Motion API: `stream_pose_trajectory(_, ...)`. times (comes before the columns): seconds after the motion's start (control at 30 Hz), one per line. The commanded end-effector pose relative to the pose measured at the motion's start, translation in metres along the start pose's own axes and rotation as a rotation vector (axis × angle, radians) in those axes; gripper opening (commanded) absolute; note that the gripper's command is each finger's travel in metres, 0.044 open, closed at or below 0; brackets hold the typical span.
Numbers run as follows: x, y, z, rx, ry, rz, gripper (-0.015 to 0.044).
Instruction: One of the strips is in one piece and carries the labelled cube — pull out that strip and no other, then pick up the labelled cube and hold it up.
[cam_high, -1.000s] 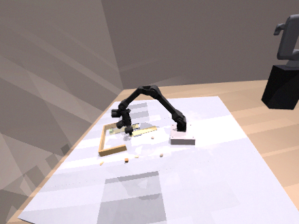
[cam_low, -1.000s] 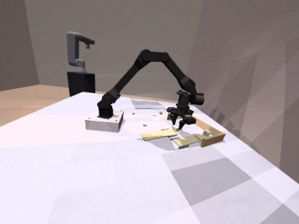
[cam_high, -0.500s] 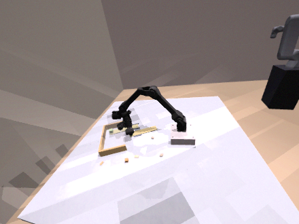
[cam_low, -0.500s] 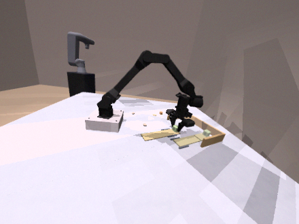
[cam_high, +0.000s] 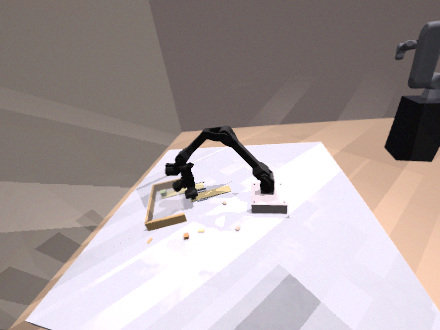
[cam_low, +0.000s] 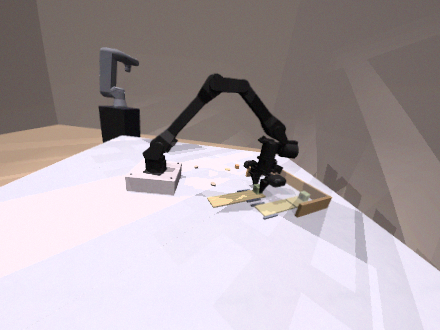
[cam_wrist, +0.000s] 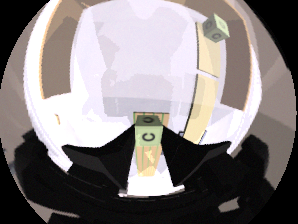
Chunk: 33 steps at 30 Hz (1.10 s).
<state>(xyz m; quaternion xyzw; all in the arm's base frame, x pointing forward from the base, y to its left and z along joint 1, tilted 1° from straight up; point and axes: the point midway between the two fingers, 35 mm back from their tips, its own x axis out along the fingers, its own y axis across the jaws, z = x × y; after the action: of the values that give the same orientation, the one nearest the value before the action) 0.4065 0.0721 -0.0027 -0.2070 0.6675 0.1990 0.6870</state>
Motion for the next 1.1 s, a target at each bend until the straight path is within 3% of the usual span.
stream_pose_trajectory(0.0,-0.009,0.004,-0.009,0.001,-0.001,-0.001,0.0)
stream_pose_trajectory(0.43,-0.04,0.022,-0.052,0.003,0.006,0.001,0.0)
stream_pose_trajectory(1.07,-0.04,0.043,-0.099,0.003,0.009,0.003,0.0)
